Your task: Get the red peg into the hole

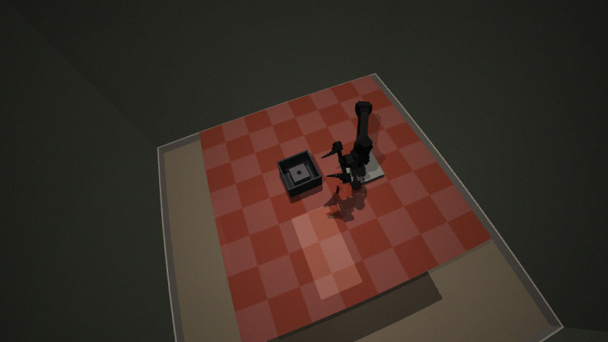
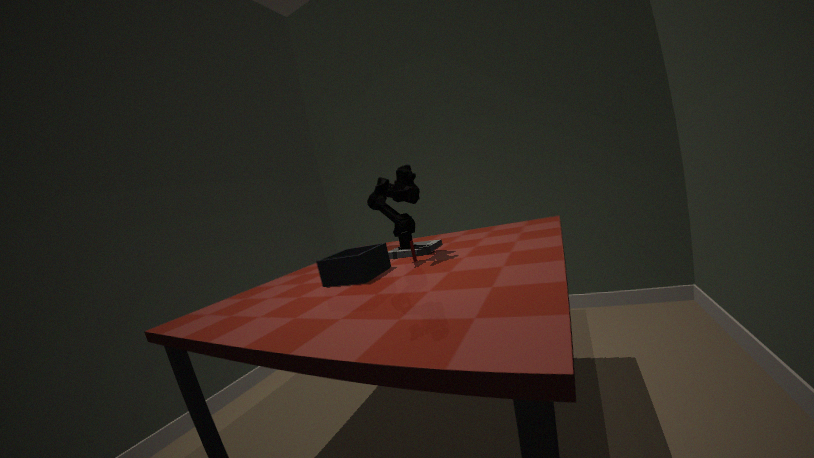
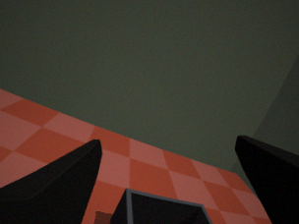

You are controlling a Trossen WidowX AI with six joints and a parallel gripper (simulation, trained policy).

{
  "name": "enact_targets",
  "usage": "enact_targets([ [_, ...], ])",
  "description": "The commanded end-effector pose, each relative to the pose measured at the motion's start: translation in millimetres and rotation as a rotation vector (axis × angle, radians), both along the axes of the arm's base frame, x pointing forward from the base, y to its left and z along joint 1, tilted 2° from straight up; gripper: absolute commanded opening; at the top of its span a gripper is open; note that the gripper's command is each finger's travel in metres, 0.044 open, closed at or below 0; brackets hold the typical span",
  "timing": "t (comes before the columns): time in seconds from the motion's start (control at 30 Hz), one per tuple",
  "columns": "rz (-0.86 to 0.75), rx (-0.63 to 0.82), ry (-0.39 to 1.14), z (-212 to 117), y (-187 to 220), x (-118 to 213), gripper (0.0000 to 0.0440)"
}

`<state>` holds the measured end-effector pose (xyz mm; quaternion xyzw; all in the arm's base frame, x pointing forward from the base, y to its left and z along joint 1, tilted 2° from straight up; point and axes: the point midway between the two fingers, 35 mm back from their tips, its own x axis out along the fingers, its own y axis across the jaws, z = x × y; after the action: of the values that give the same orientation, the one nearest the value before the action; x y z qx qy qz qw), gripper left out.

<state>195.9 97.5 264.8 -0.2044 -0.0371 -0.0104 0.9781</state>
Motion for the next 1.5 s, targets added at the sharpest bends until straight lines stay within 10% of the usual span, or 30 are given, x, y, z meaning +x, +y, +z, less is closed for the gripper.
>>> enact_targets([
  [0.0, 0.009, 0.012, 0.007, 0, 1, 1, 0.0419],
  [0.6, 0.052, 0.366, 0.542, -77, 17, 17, 0.0440],
  [1.47, -0.444, 0.807, 1.182, -146, 13, -31, 0.0440],
])
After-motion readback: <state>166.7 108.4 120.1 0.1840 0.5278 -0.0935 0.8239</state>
